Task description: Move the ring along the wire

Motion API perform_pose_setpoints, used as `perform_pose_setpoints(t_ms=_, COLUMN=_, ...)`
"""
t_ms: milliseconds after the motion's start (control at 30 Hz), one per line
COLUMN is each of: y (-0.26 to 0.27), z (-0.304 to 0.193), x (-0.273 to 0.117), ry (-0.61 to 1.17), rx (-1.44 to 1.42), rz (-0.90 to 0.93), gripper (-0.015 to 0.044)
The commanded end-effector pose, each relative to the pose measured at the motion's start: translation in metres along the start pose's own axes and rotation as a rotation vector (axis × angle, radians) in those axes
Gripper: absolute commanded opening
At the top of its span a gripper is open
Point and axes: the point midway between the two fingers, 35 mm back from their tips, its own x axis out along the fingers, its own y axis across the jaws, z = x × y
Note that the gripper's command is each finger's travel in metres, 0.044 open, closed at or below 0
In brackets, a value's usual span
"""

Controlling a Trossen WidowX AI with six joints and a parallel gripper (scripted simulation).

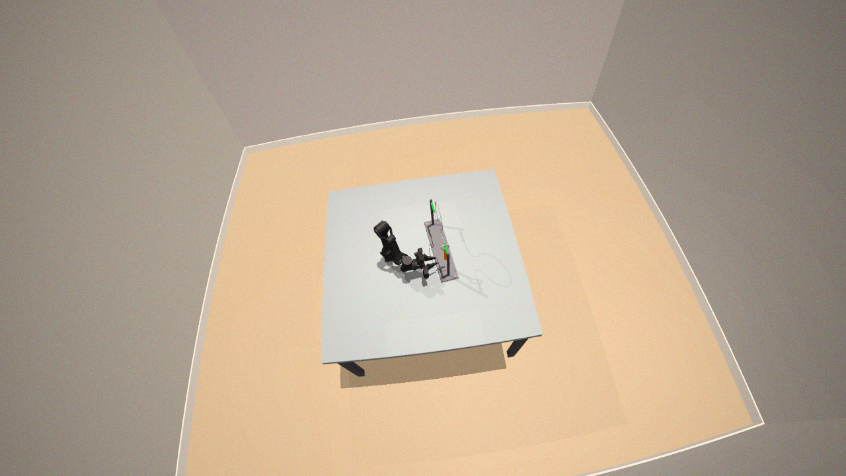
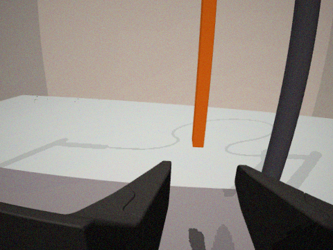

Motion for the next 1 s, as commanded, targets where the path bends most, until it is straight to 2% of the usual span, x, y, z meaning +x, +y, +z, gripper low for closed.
perform_pose_setpoints(t_ms=0, y=-0.001, z=0.016, x=0.010, ry=-0.010, rx=-0.006, rz=-0.004, gripper=0.0160)
perform_pose_setpoints(t_ms=300, y=-0.003, z=0.017, x=0.008, ry=-0.010, rx=-0.007, rz=-0.004, gripper=0.0160)
perform_pose_setpoints(t_ms=967, y=-0.006, z=0.019, x=0.038, ry=-0.011, rx=-0.008, rz=-0.004, gripper=0.0160)
